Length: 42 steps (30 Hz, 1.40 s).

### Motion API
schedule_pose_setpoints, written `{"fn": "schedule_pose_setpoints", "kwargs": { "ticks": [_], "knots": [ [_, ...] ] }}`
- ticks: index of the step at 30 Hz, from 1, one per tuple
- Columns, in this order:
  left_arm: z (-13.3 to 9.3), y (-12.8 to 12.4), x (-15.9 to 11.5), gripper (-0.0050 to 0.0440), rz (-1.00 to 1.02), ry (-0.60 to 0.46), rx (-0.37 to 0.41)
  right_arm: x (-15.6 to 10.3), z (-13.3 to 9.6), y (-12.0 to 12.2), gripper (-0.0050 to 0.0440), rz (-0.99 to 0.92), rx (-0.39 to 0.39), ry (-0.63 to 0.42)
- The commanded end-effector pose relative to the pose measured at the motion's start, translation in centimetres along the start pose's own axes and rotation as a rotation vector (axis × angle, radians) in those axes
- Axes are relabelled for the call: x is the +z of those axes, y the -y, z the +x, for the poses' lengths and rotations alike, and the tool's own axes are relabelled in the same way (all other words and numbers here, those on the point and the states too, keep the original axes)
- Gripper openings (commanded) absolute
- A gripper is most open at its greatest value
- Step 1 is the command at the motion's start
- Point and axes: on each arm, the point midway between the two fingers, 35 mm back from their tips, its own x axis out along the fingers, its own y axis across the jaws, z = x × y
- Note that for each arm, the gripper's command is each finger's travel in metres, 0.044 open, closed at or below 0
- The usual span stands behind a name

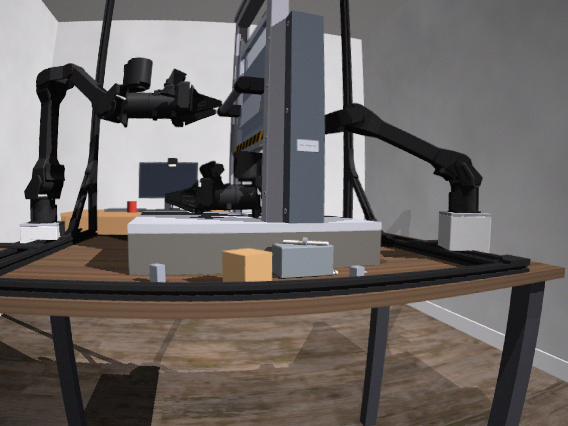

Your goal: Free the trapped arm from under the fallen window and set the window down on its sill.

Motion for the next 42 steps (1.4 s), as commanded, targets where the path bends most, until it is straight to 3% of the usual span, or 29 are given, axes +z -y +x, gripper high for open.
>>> {"fn": "schedule_pose_setpoints", "kwargs": {
  "ticks": [1,29,42],
  "knots": [
    [0.0,0.0,0.1,0.04,0.011,0.0,-0.001,0.2,0.8,0.2,0.04,-0.001,-0.004,0.002],
    [0.0,0.0,0.1,0.04,0.011,0.0,-0.001,0.1,5.1,0.3,0.04,-0.001,-0.004,0.002],
    [0.0,0.0,0.1,0.04,0.011,0.0,-0.001,0.3,5.8,0.2,0.04,-0.001,-0.004,0.002]
  ]
}}
